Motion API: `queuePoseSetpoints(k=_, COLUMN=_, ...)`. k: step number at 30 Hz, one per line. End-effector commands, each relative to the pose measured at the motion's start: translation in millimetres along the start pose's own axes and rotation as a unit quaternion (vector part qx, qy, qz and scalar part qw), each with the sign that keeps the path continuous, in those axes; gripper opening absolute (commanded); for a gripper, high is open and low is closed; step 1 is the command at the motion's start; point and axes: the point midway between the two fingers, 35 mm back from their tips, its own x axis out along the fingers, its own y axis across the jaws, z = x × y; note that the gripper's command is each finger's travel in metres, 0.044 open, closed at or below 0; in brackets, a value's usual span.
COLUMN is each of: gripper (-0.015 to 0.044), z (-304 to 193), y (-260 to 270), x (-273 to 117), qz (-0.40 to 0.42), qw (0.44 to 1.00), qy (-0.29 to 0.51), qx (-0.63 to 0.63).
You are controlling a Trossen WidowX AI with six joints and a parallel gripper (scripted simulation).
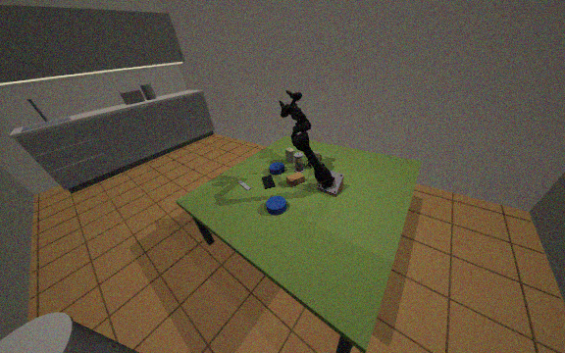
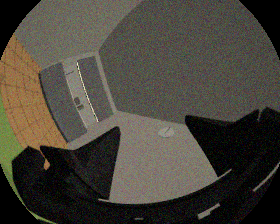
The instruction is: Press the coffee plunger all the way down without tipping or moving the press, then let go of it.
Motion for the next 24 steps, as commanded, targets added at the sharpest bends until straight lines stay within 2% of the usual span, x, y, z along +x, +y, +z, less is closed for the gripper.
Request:
queuePoseSetpoints(k=1, gripper=0.0426, z=-1.7, y=0.2, x=0.1, qz=0.004, qw=1.0, qy=0.005, qx=0.002)
queuePoseSetpoints(k=4, gripper=0.044, z=-17.3, y=2.7, x=-1.1, qz=0.036, qw=0.998, qy=0.052, qx=0.019)
queuePoseSetpoints(k=9, gripper=0.044, z=-58.7, y=13.5, x=-25.0, qz=0.134, qw=0.966, qy=0.199, qx=0.098)
queuePoseSetpoints(k=16, gripper=0.044, z=-73.4, y=33.8, x=-98.8, qz=0.241, qw=0.851, qy=0.383, qx=0.266)
queuePoseSetpoints(k=24, gripper=0.044, z=-50.3, y=35.6, x=-137.9, qz=0.272, qw=0.777, qy=0.438, qx=0.361)
